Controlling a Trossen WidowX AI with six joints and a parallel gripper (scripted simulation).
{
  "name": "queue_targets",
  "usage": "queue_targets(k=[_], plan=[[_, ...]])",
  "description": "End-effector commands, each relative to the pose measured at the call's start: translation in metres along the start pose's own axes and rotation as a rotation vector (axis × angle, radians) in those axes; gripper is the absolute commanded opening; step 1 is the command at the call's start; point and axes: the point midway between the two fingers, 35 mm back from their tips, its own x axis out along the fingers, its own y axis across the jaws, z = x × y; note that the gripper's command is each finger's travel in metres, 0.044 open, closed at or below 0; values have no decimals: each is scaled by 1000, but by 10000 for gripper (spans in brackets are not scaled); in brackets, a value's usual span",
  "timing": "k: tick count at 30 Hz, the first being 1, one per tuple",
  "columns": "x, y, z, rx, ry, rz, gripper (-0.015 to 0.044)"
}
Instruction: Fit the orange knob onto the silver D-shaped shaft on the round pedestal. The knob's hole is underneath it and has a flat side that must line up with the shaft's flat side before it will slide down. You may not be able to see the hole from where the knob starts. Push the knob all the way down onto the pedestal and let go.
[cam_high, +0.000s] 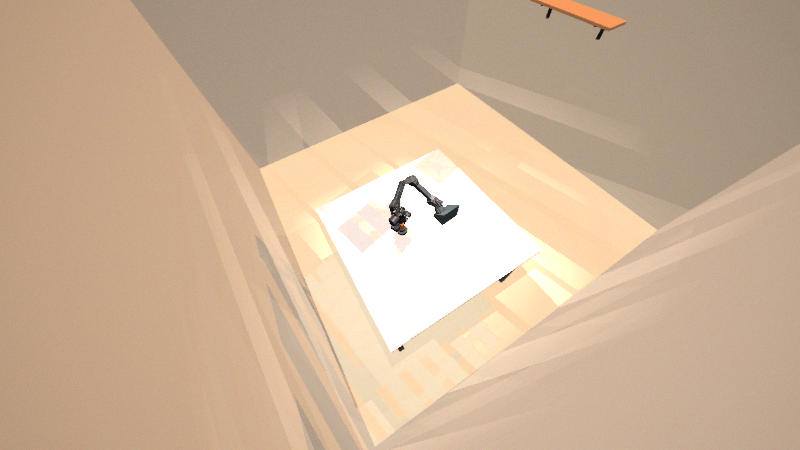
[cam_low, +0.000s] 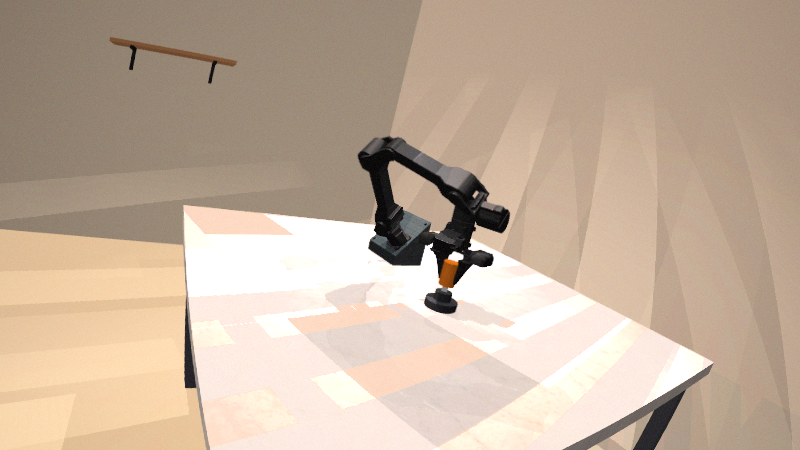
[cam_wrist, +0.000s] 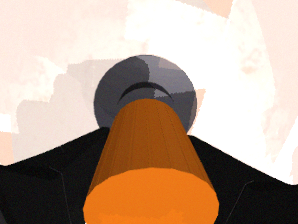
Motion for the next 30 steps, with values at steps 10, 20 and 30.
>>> queue_targets(k=[10,20,30], plan=[[-5,1,2,57,1,0,0],[-3,1,0,212,1,0,0],[-1,0,1,212,1,0,0]])
